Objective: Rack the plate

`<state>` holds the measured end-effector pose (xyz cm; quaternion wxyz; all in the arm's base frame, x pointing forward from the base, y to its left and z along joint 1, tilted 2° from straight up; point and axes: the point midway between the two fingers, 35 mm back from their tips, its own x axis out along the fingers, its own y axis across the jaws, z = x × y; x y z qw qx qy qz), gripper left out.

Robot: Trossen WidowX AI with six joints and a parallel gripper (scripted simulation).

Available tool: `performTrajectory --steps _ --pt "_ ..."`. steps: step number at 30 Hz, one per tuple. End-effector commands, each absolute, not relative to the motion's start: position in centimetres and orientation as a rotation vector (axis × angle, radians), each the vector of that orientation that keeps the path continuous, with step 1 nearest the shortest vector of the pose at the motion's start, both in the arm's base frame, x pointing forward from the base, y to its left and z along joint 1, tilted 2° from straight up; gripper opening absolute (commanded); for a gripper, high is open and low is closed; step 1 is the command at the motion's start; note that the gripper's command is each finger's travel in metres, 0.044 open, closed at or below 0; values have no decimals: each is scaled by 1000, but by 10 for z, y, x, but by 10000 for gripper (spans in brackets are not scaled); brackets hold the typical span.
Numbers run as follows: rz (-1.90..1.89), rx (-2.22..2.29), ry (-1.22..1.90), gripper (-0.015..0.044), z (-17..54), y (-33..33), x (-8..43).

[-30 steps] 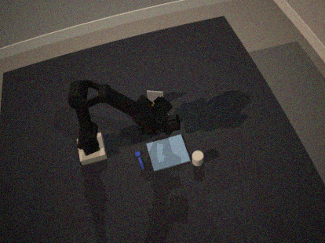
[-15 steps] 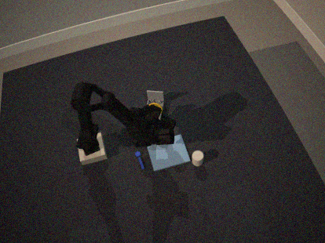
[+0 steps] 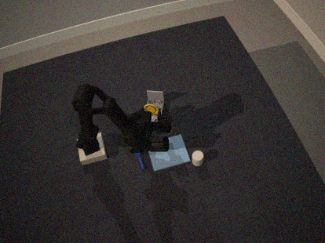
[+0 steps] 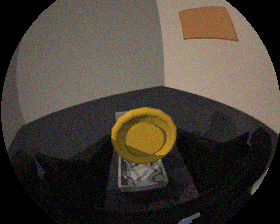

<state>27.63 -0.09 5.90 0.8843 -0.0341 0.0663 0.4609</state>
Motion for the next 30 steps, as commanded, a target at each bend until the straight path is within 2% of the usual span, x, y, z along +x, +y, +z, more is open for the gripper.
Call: performTrajectory --steps 1,30 --pt "961 -77 117 0 60 0 274" --pt "959 -85 119 0 27 14 278"
